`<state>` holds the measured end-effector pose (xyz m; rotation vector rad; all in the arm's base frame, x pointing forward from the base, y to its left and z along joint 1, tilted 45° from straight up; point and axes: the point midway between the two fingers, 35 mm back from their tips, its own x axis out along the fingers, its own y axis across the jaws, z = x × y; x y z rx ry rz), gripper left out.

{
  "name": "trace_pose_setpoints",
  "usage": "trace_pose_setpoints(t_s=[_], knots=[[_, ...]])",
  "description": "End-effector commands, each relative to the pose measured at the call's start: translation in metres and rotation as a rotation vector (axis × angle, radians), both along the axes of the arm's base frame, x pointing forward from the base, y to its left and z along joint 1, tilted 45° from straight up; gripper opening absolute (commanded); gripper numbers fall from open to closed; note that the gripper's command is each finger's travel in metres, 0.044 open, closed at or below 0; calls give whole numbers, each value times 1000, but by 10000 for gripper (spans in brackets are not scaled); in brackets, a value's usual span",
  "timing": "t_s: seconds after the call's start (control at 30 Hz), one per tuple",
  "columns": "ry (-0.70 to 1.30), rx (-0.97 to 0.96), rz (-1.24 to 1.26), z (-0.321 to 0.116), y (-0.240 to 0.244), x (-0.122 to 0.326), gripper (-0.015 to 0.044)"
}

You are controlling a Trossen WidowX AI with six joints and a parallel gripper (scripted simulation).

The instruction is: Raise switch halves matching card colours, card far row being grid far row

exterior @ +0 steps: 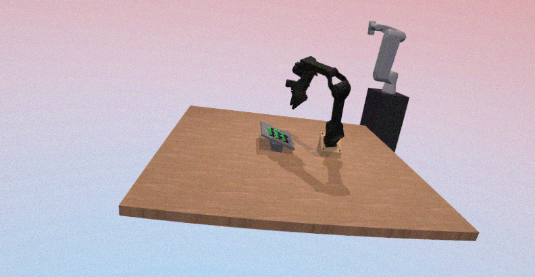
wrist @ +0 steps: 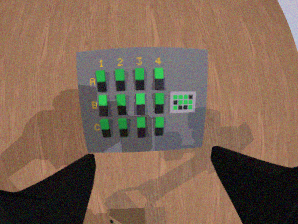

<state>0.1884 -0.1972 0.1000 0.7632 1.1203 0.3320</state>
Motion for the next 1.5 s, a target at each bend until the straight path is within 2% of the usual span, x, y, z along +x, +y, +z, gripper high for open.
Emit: trace_pose_setpoints(t_s=[0.0, 0.27, 0.47, 0.6, 1.47], knots=[[0, -1, 0, -1, 1, 1, 374], [-5, -9, -8, -57, 57, 31, 164], [-9, -10, -13, -66, 67, 36, 6], [-26, -11, -26, -85, 84, 47, 0], [-27, -10, -26, -101, 98, 58, 0]])
